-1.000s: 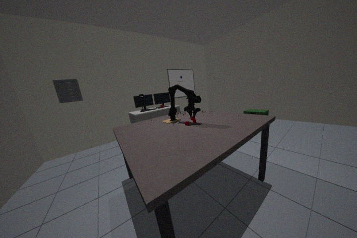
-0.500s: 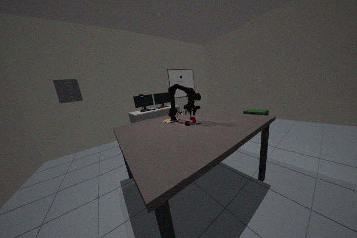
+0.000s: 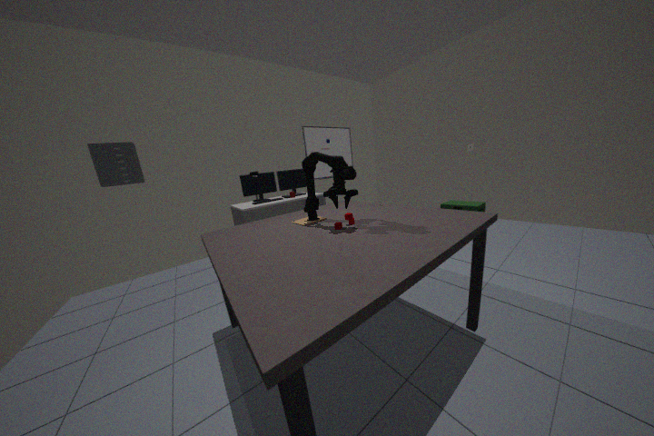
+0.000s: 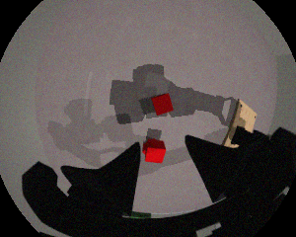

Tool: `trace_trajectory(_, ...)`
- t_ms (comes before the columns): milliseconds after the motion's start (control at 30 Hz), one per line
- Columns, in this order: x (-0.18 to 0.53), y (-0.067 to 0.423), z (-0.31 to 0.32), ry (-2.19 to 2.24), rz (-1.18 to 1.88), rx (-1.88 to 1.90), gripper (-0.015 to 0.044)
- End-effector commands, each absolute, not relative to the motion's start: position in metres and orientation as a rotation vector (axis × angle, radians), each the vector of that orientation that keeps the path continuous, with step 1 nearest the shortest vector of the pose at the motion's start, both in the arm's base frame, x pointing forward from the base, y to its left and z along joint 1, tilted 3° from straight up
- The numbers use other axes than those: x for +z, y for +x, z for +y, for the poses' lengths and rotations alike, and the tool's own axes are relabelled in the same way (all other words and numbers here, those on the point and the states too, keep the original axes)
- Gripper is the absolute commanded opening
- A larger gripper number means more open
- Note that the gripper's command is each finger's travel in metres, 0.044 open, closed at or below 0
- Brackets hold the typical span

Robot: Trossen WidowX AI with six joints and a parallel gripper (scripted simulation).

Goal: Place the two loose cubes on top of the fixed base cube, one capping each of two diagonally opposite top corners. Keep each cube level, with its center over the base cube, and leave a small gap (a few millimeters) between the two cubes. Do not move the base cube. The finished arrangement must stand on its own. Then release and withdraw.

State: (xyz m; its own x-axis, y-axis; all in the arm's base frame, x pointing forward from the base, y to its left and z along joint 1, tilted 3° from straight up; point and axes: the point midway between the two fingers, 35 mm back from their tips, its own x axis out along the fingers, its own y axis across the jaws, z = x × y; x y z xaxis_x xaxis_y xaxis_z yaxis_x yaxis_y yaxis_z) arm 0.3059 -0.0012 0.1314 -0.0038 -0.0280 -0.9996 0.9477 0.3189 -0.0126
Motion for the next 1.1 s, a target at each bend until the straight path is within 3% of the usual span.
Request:
trace_trajectory(0,0.146,0.304,-0.026,0.842,1.373,-0.886,0.0265)
trace_trajectory(267,0.150,0.303,-0.036,0.802,1.389,-0.848,0.0265)
trace_trajectory(567,0.090,0.303,-0.038,0.802,1.389,-0.848,0.0265)
trace_trajectory(1067,0.070,0.303,-0.039,0.801,1.389,-0.848,0.0265)
